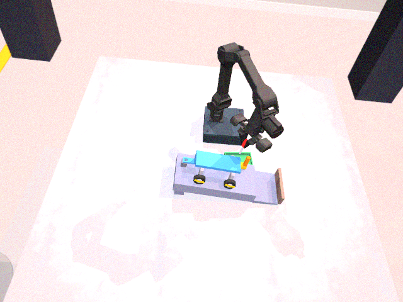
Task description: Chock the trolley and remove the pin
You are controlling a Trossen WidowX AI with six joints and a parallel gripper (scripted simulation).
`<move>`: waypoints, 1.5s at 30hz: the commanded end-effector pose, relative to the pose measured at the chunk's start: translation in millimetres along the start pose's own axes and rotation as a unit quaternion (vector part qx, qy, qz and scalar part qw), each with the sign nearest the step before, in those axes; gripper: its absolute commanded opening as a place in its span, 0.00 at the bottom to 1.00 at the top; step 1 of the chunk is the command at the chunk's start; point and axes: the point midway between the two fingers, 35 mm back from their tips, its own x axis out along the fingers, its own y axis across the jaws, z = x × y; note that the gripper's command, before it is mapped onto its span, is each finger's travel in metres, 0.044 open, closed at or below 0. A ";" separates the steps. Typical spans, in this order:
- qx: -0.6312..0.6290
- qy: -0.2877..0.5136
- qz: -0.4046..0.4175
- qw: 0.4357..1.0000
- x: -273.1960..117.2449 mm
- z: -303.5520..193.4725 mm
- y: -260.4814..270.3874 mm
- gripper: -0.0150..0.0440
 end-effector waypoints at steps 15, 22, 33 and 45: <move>-0.263 -0.038 -0.037 0.963 -1.0 -3.4 2.2 0.25; -0.362 -0.050 -0.054 0.929 -1.0 -4.9 2.6 0.25; -0.450 -0.056 -0.073 0.888 -1.3 -6.3 2.9 0.25; -0.450 -0.057 -0.073 0.888 14.9 12.0 18.4 0.25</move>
